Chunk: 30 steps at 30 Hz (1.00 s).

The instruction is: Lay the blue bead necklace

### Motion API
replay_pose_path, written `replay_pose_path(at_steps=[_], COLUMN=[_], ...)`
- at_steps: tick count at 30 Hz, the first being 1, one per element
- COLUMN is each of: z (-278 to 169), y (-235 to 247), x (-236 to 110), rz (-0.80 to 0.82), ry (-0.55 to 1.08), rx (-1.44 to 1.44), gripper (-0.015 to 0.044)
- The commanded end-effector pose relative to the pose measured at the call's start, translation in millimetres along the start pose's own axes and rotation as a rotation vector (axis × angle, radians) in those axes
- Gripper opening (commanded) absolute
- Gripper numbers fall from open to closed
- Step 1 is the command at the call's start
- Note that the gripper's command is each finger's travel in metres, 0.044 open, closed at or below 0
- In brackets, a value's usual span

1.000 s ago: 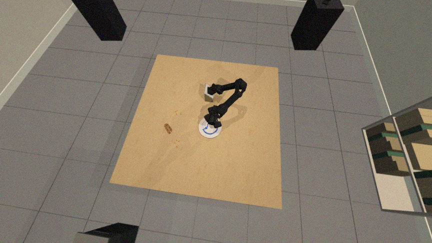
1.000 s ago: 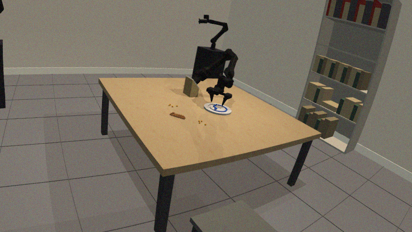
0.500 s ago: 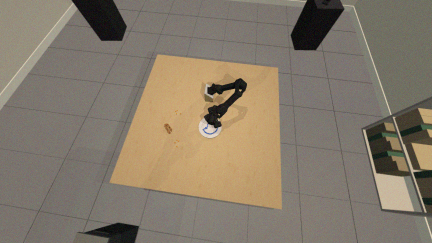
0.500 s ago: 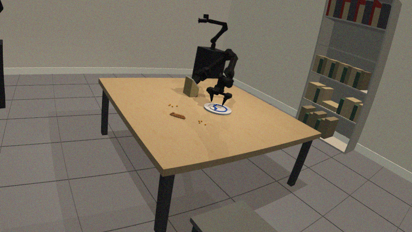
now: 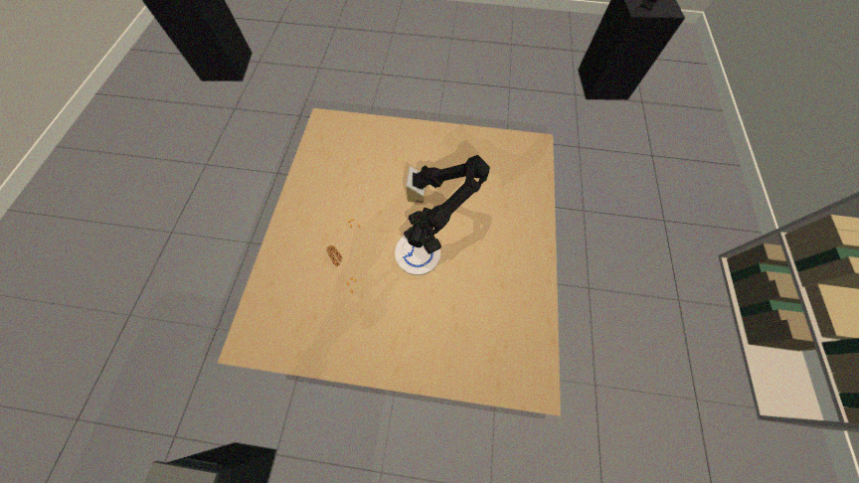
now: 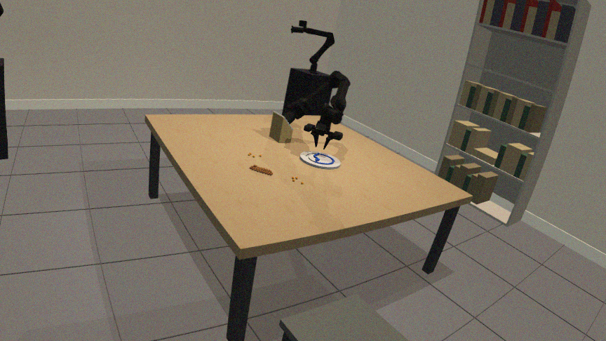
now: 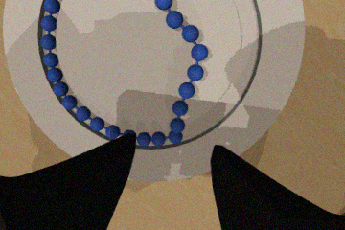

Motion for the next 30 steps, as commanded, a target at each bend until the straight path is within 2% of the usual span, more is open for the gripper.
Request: replay_pose_path(at_steps=[1,29,30], z=[0,-1,0], y=[0,-1,0], x=[0,34,32], rz=[0.0,-0.003,-0.003], ry=[0.0,0.005,0.001], rx=[0.0,-0.003,-0.008], gripper=[0.012,0.012,0.0094])
Point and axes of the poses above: the point midway between the two fingers, 35 mm back from their tips, its own x axis out along the fingers, its own y axis across the jaws, z = x × y, the point moved 3 cm from there along -x, back along the fingers, and after that the axes turned 4 degrees about -x, right-handed, at the moved point
